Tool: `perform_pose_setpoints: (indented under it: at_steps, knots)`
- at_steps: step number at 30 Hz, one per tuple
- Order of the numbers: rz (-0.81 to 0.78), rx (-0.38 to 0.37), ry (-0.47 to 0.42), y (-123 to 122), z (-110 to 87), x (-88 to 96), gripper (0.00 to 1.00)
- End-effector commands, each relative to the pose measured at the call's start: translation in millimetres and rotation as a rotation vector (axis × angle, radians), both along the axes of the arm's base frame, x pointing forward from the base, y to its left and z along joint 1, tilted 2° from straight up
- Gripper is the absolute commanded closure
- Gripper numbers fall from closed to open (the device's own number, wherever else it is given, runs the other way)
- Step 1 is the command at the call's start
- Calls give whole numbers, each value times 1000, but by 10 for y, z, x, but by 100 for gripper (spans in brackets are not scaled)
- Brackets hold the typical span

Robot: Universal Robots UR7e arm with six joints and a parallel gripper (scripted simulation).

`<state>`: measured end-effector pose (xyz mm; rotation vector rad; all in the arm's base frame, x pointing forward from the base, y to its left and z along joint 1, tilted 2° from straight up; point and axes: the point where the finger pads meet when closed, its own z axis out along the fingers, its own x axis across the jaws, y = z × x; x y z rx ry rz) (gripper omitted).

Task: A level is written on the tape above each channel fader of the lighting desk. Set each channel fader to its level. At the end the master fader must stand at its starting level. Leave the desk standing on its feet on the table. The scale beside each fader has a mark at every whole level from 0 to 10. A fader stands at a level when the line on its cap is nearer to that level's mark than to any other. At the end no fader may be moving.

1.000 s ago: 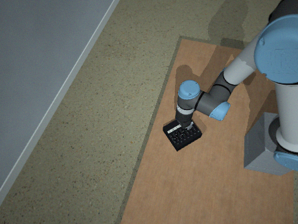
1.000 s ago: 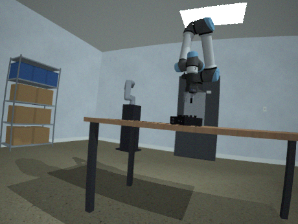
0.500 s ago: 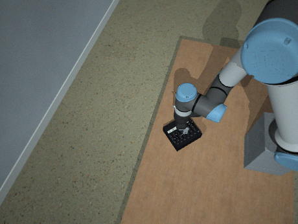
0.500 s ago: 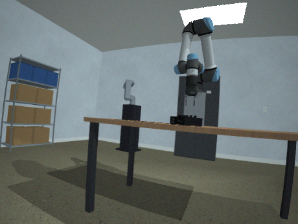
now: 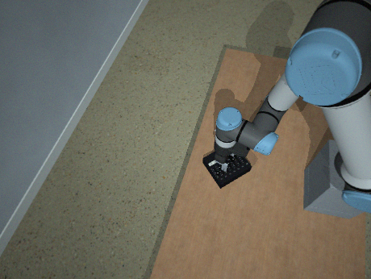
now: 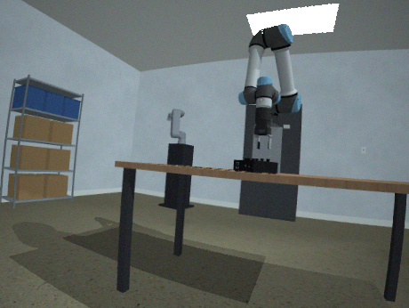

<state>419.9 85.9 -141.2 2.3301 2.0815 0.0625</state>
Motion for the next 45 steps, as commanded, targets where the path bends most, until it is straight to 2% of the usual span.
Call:
perform_pose_setpoints:
  at_steps: [1,9,18,34,35,45]
  knots:
    - [-140,1,1,41,-45,24,0]
    - [-344,9,3,102,-118,63,0]
    - [-450,13,5,132,-157,86,0]
    - [-504,15,5,146,-177,99,0]
    - [-504,15,5,146,-177,99,100]
    - [-504,15,5,146,-177,99,100]
